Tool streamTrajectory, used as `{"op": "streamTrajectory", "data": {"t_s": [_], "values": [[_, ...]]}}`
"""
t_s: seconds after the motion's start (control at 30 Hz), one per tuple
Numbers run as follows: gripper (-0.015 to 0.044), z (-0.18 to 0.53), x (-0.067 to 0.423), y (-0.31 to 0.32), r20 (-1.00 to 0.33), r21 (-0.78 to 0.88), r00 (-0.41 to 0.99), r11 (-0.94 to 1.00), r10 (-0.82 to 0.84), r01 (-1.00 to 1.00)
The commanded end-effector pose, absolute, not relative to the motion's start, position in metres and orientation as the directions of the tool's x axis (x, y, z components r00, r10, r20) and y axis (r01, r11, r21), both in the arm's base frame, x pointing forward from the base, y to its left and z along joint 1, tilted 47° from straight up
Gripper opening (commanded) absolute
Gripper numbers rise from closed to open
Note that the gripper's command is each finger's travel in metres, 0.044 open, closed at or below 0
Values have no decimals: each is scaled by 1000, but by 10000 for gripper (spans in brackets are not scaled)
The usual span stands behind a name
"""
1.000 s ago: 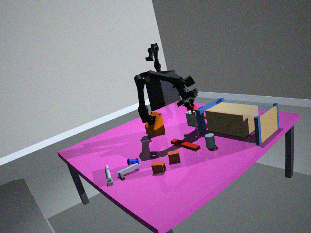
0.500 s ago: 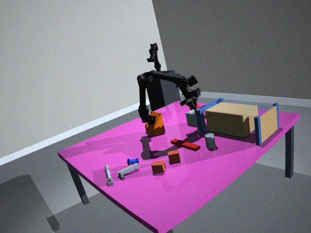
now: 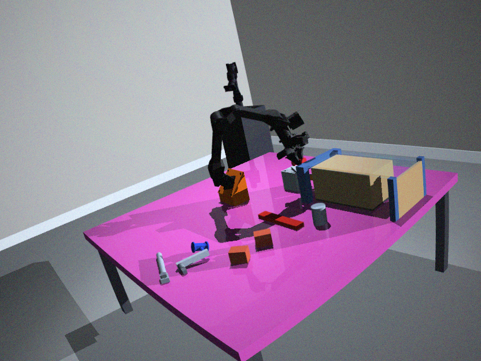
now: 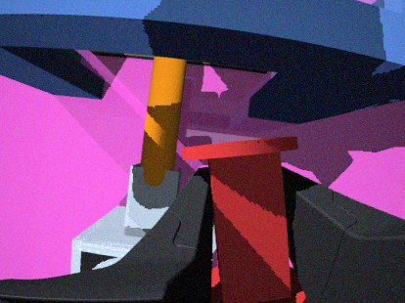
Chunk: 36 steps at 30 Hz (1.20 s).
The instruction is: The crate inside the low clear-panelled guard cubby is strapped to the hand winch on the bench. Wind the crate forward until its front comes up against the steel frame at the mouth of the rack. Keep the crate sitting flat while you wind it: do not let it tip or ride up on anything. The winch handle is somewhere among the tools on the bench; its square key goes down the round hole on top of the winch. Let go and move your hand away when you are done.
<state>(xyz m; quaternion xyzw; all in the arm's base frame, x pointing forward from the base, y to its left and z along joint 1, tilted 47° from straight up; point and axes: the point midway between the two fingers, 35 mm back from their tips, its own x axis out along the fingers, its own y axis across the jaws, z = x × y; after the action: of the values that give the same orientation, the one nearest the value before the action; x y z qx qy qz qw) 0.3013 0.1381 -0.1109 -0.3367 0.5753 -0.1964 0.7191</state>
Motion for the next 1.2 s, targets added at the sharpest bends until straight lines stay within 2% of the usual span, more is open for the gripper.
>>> {"op": "streamTrajectory", "data": {"t_s": [0.0,1.17], "values": [[0,-119,306,144,-708,-696,258,712,-658,-94],[0,-149,317,172,-709,-694,259,714,-656,-93]]}}
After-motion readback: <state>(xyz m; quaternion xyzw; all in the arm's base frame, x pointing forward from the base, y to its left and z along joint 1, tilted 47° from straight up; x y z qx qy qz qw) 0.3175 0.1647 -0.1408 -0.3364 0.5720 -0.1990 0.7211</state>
